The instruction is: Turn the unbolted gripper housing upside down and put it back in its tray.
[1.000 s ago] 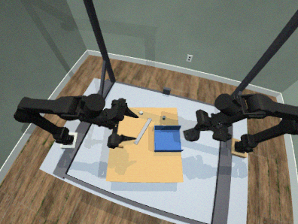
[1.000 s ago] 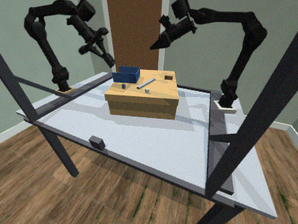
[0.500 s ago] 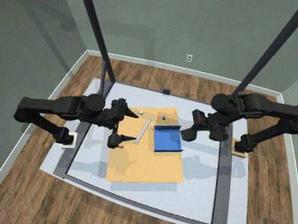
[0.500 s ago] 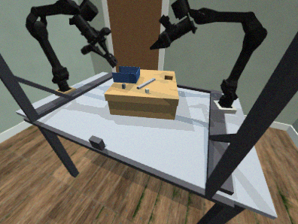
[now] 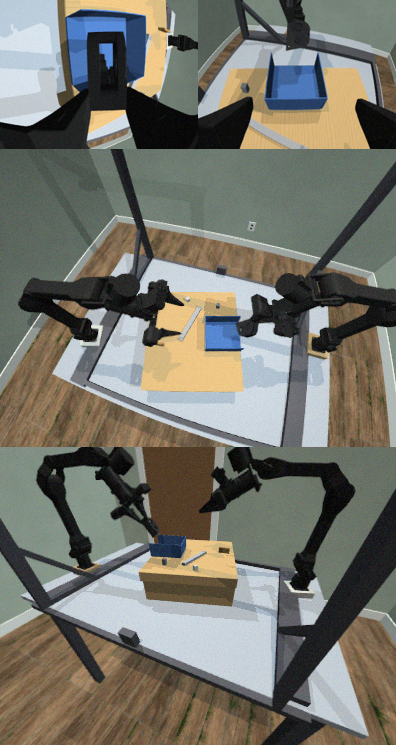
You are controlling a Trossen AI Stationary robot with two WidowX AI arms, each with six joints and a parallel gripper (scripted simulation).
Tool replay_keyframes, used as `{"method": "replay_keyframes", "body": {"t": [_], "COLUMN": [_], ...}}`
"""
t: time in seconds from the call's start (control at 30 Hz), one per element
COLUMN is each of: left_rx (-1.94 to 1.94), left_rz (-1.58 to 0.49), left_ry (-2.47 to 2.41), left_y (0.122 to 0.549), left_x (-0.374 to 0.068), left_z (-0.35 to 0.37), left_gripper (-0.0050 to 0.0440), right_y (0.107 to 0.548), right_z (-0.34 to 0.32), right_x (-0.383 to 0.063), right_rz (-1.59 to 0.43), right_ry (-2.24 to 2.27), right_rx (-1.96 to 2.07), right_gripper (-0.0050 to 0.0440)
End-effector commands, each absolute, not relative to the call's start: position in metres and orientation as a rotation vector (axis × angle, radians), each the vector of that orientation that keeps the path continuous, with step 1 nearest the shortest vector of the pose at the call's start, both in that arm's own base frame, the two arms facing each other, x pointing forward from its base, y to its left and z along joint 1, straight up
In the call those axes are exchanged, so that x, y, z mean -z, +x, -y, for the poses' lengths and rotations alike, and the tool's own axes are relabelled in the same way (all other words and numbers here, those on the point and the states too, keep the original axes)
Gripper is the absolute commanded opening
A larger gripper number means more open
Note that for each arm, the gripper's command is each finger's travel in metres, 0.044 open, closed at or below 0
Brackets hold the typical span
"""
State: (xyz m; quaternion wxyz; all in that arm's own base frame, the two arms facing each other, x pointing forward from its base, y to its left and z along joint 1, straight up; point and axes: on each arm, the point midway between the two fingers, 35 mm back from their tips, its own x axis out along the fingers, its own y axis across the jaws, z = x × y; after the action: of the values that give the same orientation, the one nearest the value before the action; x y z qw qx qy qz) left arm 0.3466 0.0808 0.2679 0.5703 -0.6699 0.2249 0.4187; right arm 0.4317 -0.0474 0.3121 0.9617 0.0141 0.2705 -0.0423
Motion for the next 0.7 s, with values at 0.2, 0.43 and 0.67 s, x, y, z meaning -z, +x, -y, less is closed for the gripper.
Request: {"method": "replay_keyframes", "body": {"t": [0.2,0.43,0.67], "left_rx": [-0.964,-0.964,-0.963], "left_rz": [-0.514,-0.514,-0.514], "left_ry": [-1.577,-1.577,-1.577], "left_y": [0.357,0.363,0.368], "left_x": [-0.275,-0.276,-0.276], "left_z": [-0.084,-0.086,-0.087], "left_gripper": [0.0114,0.0114,0.0114], "right_y": [0.428,0.428,0.428], "right_z": [0.047,0.047,0.047], "right_x": [-0.326,-0.326,-0.326], "right_rz": [-0.517,-0.517,-0.517], "right_ry": [0.022,0.022,0.022], "right_rx": [0.087,0.087,0.087], "right_gripper": [0.0437,0.0437,0.0437]}}
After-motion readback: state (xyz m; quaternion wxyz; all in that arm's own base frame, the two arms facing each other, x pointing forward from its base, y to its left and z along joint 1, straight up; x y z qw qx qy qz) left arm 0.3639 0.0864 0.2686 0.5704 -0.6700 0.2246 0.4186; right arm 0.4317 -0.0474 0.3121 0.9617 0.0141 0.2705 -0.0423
